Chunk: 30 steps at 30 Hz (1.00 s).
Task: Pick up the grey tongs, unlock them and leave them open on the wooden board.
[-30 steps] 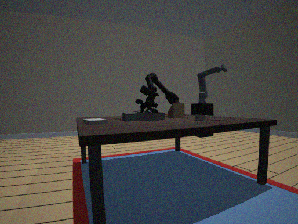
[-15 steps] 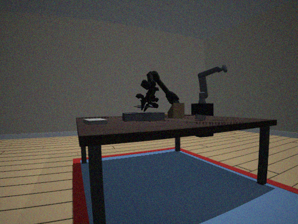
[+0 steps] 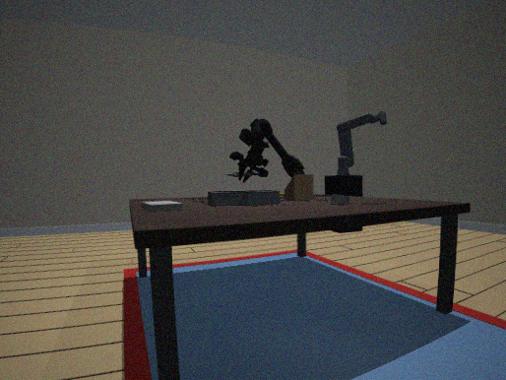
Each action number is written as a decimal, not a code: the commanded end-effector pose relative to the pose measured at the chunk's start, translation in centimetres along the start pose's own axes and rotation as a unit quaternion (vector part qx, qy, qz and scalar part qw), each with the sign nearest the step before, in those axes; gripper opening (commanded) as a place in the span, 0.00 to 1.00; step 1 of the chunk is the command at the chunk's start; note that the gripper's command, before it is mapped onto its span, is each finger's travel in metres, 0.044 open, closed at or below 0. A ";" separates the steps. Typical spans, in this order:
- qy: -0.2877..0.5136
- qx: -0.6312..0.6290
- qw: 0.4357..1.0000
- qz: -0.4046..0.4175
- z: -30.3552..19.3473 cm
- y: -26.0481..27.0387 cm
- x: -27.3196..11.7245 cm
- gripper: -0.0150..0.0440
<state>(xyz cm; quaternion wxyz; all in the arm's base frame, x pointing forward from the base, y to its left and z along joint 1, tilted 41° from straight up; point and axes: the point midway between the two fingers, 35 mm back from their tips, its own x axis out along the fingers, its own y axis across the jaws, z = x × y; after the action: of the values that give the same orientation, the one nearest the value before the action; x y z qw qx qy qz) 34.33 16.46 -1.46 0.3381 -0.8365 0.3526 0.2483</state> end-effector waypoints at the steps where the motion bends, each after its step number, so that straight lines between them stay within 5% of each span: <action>1: 0.002 0.007 1.000 -0.006 -0.2 -0.5 -0.4 0.00; 30: -0.012 0.004 0.988 0.154 1.2 -0.7 0.4 0.00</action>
<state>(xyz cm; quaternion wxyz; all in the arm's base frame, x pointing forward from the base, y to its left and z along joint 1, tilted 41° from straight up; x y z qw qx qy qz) 34.98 17.26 -2.07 0.3071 -0.7788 0.4578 0.2992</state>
